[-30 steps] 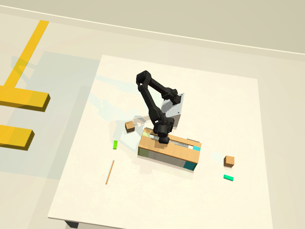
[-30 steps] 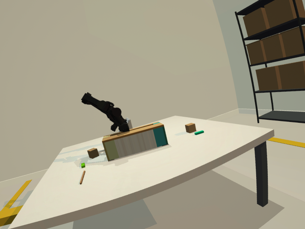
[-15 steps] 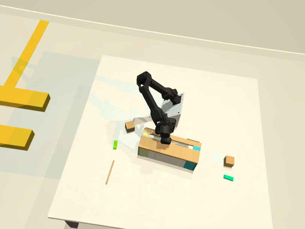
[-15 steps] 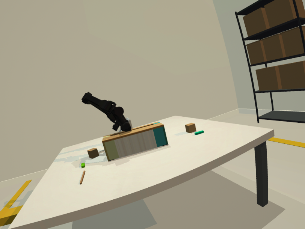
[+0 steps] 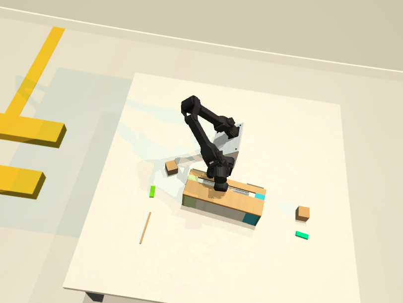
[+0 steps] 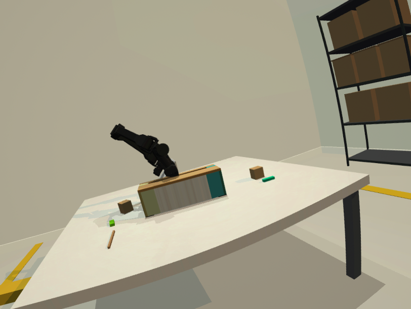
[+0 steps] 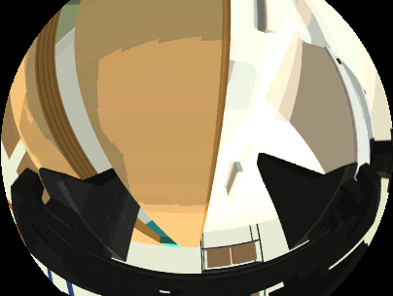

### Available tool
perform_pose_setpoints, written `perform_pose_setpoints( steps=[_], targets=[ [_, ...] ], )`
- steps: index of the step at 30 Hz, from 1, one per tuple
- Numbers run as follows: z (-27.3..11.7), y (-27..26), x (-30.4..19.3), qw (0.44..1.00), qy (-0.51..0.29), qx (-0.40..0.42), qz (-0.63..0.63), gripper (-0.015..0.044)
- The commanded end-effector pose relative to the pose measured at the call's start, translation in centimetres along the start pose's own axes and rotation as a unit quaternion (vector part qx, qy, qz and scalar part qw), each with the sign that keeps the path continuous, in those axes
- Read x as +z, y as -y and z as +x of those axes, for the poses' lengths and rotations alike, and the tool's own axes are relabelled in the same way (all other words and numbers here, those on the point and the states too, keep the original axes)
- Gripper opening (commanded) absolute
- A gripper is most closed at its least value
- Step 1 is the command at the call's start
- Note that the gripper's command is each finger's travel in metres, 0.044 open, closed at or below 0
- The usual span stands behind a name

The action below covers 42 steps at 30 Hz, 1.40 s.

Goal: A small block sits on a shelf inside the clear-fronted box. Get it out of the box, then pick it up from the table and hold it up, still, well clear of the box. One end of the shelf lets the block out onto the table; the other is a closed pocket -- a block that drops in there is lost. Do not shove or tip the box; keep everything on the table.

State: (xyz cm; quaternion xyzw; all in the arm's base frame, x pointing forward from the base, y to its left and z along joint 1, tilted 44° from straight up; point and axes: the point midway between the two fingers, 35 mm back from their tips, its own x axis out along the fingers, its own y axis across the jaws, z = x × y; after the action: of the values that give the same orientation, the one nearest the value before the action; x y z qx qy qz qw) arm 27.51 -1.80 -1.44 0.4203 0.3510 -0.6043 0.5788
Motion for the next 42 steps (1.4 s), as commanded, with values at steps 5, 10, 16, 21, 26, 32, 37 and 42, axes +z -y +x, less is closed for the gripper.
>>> perform_pose_setpoints(
  steps=[5,10,16,21,26,32,37,42],
  targets=[
    [-0.3,-0.1,0.5,1.000,-0.001,0.001,-0.001,0.0400],
    [-0.2,-0.1,0.1,1.000,-0.002,0.001,-0.001,0.0400],
    [0.0,-0.1,-0.4,1.000,-0.002,0.002,-0.001,0.0400],
    [0.2,-0.1,-0.9,1.000,-0.002,0.002,-0.001,0.0400],
    [0.4,-0.1,-1.4,1.000,-0.002,0.002,-0.001,0.0400],
    [0.6,-0.1,-2.0,1.000,-0.002,0.002,-0.001,0.0400],
    [0.9,-0.1,-2.8,1.000,-0.002,0.002,0.000,0.0400],
    [1.2,-0.1,-3.7,1.000,-0.003,0.002,0.000,0.0400]
  ],
)
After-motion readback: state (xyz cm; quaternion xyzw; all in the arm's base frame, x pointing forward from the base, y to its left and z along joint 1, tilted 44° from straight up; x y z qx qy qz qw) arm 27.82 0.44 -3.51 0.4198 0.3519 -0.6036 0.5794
